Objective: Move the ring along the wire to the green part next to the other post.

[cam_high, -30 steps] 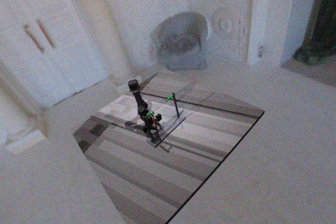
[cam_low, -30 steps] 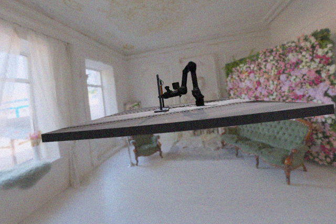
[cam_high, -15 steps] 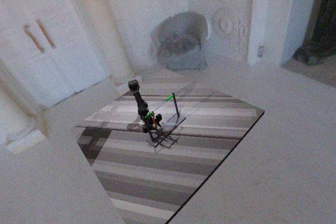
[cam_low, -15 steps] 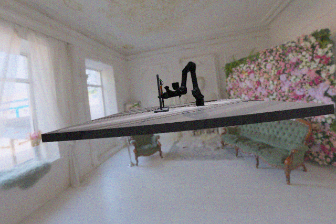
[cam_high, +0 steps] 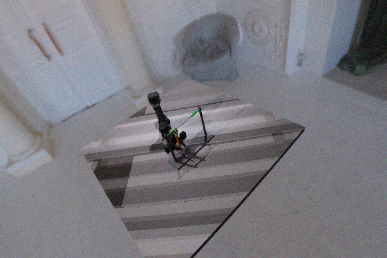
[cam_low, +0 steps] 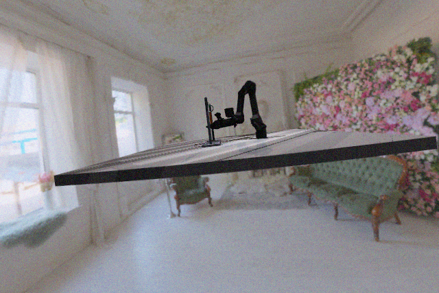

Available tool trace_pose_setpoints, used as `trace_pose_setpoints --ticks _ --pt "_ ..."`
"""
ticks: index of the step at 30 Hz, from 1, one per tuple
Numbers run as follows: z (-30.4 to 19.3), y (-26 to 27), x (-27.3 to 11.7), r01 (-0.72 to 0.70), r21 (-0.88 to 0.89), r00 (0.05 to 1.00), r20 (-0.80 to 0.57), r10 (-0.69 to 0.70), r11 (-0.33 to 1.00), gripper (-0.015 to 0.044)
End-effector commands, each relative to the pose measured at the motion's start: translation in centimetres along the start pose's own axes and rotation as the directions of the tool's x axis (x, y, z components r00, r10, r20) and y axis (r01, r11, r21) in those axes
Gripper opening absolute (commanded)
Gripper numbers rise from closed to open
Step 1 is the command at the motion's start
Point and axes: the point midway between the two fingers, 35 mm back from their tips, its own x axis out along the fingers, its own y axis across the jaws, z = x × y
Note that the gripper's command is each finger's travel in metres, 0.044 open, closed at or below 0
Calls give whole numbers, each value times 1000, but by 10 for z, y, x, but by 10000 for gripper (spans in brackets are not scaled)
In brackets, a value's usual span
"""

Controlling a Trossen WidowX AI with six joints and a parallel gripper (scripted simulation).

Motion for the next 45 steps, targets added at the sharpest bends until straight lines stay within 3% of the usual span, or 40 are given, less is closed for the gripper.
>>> trace_pose_setpoints --ticks 1,9,45 --pt "0 0 0 0 0 1000 0 0 1000 55" --pt "0 0 0 0 0 1000 0 0 1000 -150" --pt "18 -3 -1 -3 -3 1000 0 3 1000 -150"
